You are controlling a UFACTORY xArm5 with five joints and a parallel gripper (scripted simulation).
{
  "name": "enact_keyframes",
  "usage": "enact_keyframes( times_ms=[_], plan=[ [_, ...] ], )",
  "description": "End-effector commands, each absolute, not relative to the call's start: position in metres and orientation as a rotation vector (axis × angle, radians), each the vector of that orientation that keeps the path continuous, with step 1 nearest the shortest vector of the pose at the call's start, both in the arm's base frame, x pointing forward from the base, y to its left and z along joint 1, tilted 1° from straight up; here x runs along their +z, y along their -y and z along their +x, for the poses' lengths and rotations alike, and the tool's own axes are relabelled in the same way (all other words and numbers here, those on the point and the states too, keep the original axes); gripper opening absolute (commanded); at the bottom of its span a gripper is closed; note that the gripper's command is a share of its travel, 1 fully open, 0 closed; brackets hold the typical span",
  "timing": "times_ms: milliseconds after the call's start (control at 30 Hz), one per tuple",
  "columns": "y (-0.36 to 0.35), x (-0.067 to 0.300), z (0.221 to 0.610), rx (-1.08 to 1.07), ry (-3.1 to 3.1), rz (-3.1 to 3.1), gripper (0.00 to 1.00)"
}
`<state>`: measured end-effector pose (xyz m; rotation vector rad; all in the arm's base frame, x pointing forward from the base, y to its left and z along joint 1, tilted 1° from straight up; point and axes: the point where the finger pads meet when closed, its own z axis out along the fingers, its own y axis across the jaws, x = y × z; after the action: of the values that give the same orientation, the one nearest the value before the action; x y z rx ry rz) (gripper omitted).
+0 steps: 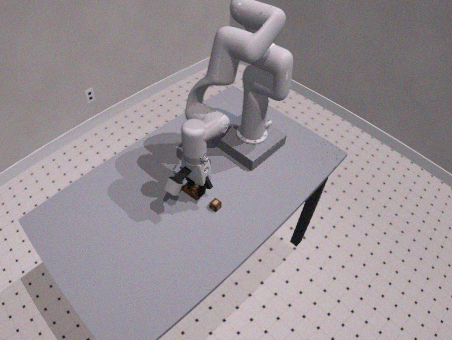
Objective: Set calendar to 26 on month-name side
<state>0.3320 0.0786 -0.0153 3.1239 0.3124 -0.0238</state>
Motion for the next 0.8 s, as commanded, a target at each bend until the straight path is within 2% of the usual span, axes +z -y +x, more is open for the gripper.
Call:
enact_keyframes(
  times_ms=[0, 367, 767],
  plan=[
    [-0.079, -0.015, 0.333, -0.019, -0.312, 3.124, 0.47],
    [-0.079, -0.007, 0.333, -0.019, -0.312, 3.124, 0.47],
    [-0.079, 0.051, 0.334, -0.019, -0.312, 3.124, 0.47]
  ],
)
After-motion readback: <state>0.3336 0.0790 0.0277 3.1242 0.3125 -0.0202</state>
